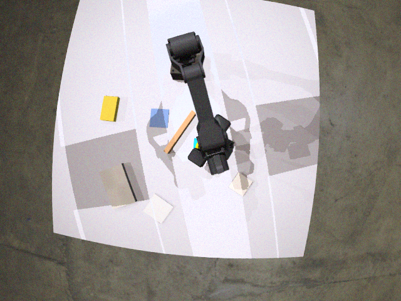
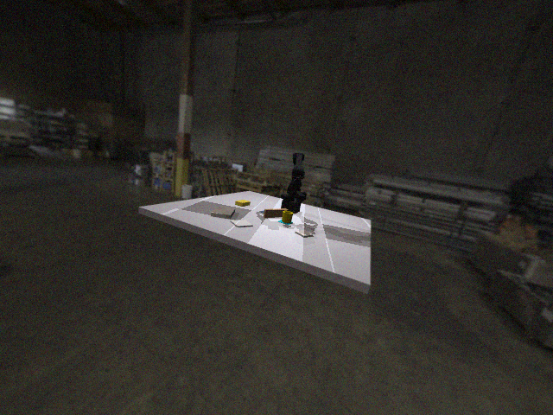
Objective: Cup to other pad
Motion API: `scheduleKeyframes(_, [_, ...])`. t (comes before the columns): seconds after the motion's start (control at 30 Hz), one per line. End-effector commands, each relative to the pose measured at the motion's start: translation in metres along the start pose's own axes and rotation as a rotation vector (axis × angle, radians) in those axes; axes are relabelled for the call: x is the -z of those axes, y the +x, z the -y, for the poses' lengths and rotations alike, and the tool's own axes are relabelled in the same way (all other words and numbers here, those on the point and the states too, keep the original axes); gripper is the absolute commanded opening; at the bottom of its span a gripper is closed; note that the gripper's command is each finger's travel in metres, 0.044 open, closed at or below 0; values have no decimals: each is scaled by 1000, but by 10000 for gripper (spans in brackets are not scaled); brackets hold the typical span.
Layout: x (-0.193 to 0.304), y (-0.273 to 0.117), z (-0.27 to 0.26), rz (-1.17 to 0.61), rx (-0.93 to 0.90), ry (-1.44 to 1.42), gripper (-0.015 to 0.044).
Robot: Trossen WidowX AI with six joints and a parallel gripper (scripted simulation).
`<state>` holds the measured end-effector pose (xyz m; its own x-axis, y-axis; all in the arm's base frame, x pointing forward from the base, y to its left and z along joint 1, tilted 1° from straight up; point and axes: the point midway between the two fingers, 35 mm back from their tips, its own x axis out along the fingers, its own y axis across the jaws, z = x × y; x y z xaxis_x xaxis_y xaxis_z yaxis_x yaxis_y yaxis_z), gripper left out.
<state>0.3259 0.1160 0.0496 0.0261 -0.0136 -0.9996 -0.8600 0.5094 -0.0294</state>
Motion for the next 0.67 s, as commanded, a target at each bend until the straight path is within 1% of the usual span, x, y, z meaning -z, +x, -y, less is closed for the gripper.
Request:
scheduleKeyframes(0.0, [-1,-18,1,8,8,3,440])
scheduleKeyframes(0.3, [-1,-55,0,8,12,6,440])
scheduleKeyframes(0.63, [-3,-54,0,11,9,1,440])
